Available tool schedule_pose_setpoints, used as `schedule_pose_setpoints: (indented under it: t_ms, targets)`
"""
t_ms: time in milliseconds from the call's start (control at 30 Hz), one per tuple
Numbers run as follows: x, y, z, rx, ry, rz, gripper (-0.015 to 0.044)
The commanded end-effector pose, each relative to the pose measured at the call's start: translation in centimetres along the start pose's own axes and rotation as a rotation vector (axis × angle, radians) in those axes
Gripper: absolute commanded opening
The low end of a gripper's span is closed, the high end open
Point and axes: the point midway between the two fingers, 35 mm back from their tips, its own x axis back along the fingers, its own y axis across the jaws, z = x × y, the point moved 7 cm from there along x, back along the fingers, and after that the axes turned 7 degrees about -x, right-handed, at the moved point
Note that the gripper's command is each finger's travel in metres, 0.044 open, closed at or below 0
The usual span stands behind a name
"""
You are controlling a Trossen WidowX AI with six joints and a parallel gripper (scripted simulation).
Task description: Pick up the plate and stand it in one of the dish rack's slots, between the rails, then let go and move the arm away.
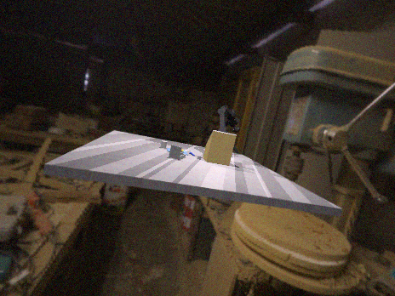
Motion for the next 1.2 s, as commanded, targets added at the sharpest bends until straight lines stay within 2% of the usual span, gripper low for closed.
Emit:
schedule_pose_setpoints:
  t_ms: [0, 300, 1167]
  targets:
    - [0.0, 0.0, 0.0, 0.000, 0.001, 0.000, 0.0400]
    - [-1.7, 0.5, 3.5, -0.026, 0.061, -0.001, 0.0400]
    - [-4.8, 4.0, 18.8, -0.061, 0.333, 0.013, 0.0400]
